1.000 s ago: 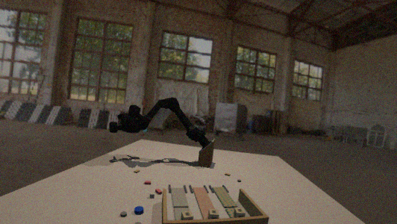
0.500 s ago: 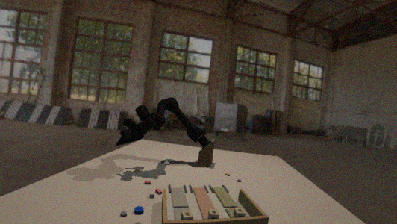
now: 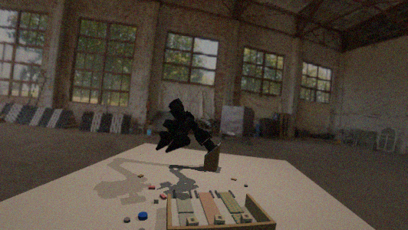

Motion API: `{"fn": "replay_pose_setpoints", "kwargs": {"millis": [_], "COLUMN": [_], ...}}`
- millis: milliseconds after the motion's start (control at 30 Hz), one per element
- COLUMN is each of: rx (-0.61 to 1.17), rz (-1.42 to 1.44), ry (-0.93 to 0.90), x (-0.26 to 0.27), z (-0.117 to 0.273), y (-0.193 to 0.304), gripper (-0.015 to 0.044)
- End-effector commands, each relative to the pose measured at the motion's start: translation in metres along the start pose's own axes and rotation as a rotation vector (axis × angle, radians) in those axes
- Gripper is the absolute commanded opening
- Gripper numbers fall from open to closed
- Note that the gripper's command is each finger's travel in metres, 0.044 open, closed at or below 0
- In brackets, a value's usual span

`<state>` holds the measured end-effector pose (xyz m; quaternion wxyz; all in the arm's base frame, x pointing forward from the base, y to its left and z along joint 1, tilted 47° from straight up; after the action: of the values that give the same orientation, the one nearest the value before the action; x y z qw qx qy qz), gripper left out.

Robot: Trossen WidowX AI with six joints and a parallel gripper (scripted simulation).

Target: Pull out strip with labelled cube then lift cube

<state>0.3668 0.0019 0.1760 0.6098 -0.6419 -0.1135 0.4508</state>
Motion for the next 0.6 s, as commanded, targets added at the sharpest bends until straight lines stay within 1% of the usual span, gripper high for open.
{"fn": "replay_pose_setpoints", "kwargs": {"millis": [0,167,300,567], "rx": [0.012,0.007,-0.007,-0.009], "rz": [0.171,0.384,0.558,0.580], "ry": [-0.188,-0.390,-0.530,-0.546], "x": [0.044,0.077,0.089,0.090], "z": [0.042,0.095,0.135,0.140], "y": [0.034,0.077,0.113,0.117], "gripper": [0.0400,0.0400,0.0400,0.0400]}}
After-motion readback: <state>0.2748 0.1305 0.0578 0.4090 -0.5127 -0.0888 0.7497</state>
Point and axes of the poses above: the point midway between the two fingers, 35 mm back from their tips, its own z axis back along the fingers, its own x axis across the jaws, y = z × x, the point moved 4 cm from there along z, back along the fingers, and after that the axes turned 2 degrees about -z, right-handed, at the moved point
